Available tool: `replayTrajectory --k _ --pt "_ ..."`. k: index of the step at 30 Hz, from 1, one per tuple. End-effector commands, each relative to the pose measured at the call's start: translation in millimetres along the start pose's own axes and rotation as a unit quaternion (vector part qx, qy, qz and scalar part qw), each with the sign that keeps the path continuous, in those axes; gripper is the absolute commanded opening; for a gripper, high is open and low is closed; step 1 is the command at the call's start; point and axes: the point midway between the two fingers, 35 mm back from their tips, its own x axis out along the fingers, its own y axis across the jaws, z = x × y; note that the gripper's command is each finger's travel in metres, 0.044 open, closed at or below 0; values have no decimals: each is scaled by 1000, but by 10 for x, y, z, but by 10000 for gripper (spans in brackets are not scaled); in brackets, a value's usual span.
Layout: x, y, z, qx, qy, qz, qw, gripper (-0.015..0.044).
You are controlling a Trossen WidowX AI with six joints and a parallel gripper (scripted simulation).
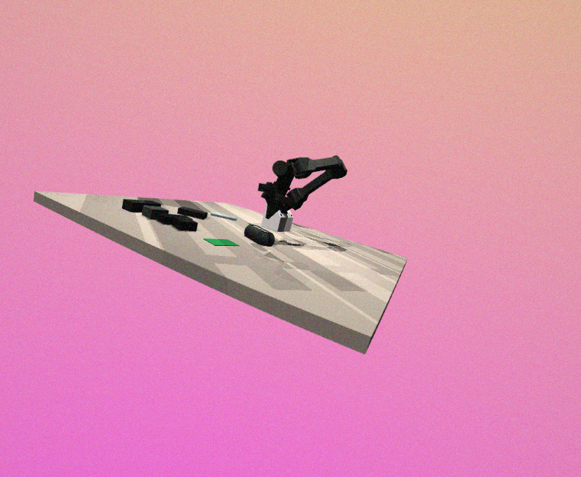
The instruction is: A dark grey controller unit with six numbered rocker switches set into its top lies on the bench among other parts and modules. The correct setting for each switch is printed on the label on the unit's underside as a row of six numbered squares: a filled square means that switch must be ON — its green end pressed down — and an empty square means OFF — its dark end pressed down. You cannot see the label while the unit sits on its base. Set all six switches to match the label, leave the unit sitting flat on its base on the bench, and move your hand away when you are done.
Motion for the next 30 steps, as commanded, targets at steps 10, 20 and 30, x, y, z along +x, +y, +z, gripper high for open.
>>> replayTrajectory --k 10,20,30 --pt "-47 -46 -23 -104 -21 0 994 0" --pt "-47 -46 -23 -104 -21 0 994 0" --pt "1 180 26 145 22 -15 989 236"
